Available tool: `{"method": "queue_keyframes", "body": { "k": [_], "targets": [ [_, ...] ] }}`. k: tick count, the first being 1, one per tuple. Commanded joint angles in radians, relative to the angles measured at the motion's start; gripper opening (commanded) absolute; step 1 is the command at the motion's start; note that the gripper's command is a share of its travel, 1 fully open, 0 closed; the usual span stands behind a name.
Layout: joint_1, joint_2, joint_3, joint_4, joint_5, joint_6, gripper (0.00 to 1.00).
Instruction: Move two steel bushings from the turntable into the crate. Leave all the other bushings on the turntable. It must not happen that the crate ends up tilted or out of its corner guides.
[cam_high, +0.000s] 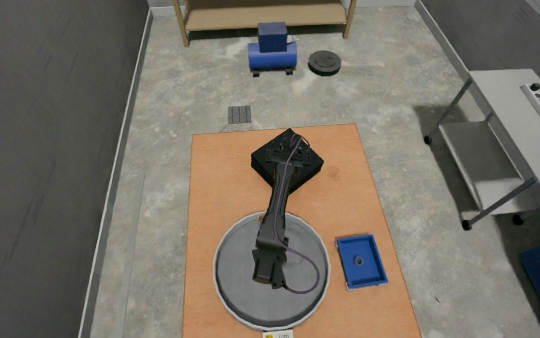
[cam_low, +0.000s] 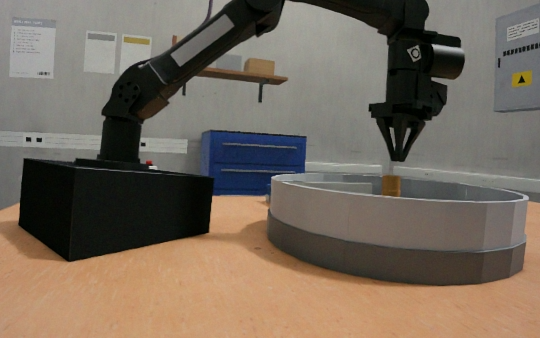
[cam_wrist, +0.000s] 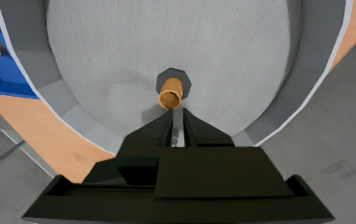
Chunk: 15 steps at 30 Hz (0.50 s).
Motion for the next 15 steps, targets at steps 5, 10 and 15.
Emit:
{"method": "queue_keyframes", "body": {
  "k": [5,10,15],
  "targets": [
    [-0.015,-0.037,0.025,0.019,0.004,-0.010,0.13],
    [-0.033,-0.099,-0.131,0.059,0.001,-0.029,0.13],
    [-0.064,-0.209,-0.325,0.126,-0.002,-0.059,0.13]
  ]
}}
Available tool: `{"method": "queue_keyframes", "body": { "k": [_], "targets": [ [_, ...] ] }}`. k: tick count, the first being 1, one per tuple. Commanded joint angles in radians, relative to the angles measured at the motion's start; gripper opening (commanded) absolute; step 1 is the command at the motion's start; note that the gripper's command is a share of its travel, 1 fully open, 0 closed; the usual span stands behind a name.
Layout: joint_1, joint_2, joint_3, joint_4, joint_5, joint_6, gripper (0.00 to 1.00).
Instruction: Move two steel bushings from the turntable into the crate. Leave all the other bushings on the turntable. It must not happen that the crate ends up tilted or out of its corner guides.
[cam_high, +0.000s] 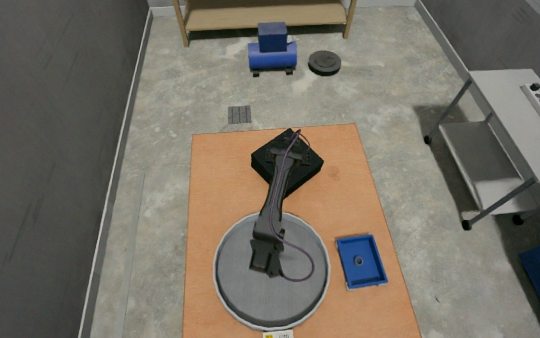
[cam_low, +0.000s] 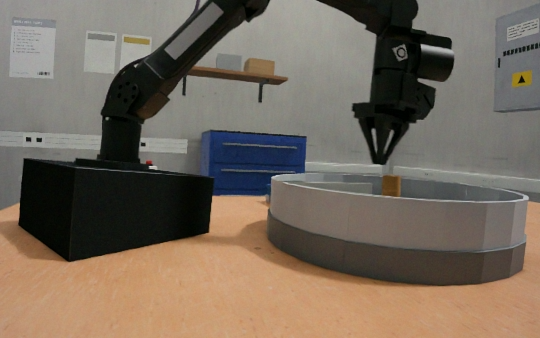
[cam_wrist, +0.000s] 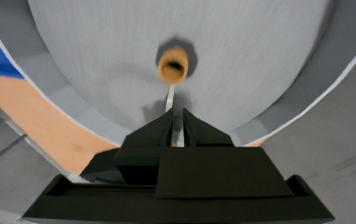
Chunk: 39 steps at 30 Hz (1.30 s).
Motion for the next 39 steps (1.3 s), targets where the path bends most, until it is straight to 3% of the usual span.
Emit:
{"method": "queue_keyframes", "body": {
  "k": [1,7,11,39],
  "targets": [
    [-0.026,-0.069,-0.050,0.050,-0.003,-0.027,0.13],
    [-0.097,-0.263,-0.366,0.167,-0.007,-0.097,0.13],
    [-0.129,-0.338,-0.475,0.212,-0.010,-0.129,0.13],
    [-0.124,-0.353,-0.479,0.222,-0.015,-0.134,0.13]
  ]
}}
